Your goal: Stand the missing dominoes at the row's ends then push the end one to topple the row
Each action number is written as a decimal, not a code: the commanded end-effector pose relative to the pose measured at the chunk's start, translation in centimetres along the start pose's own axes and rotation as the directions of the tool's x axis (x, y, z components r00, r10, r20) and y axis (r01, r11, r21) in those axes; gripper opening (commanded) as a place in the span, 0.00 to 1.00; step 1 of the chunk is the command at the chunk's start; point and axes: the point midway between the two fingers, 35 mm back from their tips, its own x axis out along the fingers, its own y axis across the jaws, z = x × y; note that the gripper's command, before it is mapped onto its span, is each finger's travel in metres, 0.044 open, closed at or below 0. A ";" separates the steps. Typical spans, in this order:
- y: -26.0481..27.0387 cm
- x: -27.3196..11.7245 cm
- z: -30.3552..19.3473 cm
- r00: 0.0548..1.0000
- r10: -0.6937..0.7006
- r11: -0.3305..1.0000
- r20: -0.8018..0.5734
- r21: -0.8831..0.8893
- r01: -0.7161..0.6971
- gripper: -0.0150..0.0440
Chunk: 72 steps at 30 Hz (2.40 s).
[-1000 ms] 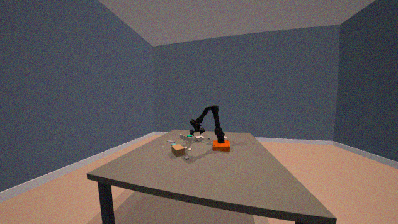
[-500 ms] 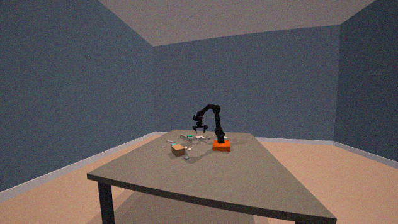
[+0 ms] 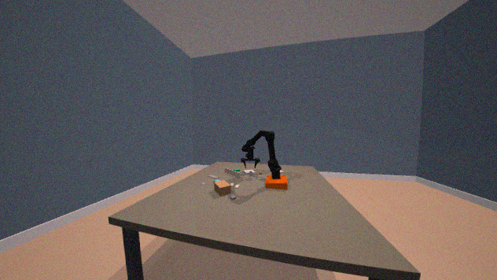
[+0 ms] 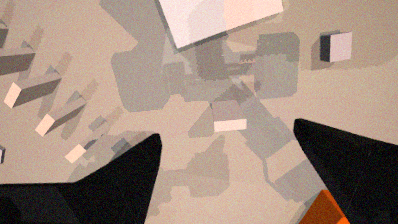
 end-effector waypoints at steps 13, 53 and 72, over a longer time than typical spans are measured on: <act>-0.5 4.7 -0.8 1.000 -0.014 1.000 -0.028 0.007 0.014 1.00; -0.3 -8.7 -0.3 1.000 -0.018 1.000 -0.024 0.002 0.018 0.44; 10.5 -8.7 -8.4 0.999 -0.002 0.857 -0.036 -0.515 -0.017 0.44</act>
